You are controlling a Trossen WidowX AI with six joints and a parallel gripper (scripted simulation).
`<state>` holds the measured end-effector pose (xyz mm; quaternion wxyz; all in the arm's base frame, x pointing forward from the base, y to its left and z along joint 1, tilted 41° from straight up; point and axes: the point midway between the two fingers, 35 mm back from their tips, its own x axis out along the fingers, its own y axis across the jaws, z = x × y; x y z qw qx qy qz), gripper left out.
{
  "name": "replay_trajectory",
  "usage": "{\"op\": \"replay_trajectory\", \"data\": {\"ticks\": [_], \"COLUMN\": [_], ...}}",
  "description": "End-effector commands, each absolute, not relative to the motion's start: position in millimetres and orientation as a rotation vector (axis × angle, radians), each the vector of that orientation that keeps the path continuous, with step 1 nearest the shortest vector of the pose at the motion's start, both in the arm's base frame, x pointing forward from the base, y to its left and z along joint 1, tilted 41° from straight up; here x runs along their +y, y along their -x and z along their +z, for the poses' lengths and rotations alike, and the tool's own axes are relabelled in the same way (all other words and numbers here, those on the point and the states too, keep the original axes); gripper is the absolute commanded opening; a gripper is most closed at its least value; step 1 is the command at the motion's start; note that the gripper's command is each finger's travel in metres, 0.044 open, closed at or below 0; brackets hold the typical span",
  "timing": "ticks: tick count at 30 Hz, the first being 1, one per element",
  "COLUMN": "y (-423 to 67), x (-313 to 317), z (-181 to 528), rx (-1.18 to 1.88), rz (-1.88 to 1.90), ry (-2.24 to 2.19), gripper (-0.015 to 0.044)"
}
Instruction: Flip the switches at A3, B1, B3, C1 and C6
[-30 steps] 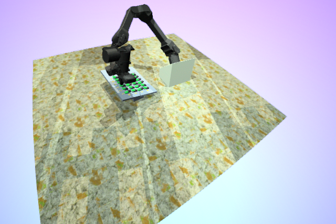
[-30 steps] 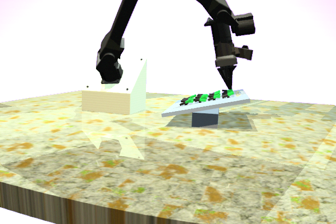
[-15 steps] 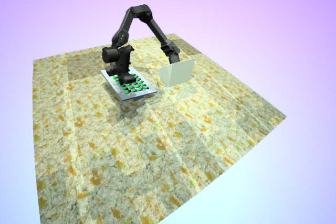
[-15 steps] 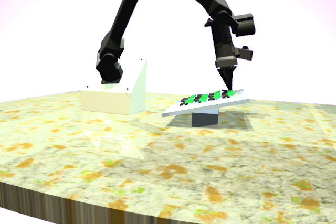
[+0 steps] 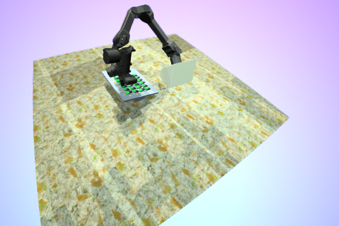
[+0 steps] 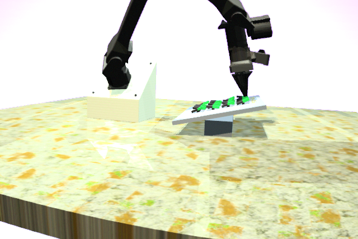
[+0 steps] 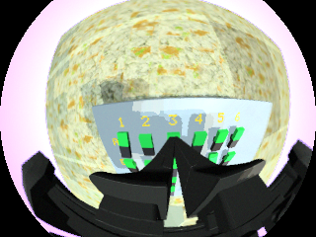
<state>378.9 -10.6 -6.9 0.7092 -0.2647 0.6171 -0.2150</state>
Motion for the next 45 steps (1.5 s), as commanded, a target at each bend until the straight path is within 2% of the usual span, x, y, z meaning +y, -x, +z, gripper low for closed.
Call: {"op": "replay_trajectory", "data": {"ticks": [1, 11, 16, 21, 28, 45], "y": [-379, -379, -368, -367, -325, -334], "x": [-12, -13, 27, 29, 70, 42], "z": [-8, -9, 37, 40, -3, -37], "rx": [1.372, 1.372, 1.351, 1.349, 1.351, 1.375], "rz": [-0.477, -0.477, -0.466, -0.465, -0.463, -0.474], "ry": [0.595, 0.595, 0.597, 0.598, 0.596, 0.592], "gripper": [0.0000, 0.0000, 0.0000, 0.0000, 0.0000, 0.0000]}}
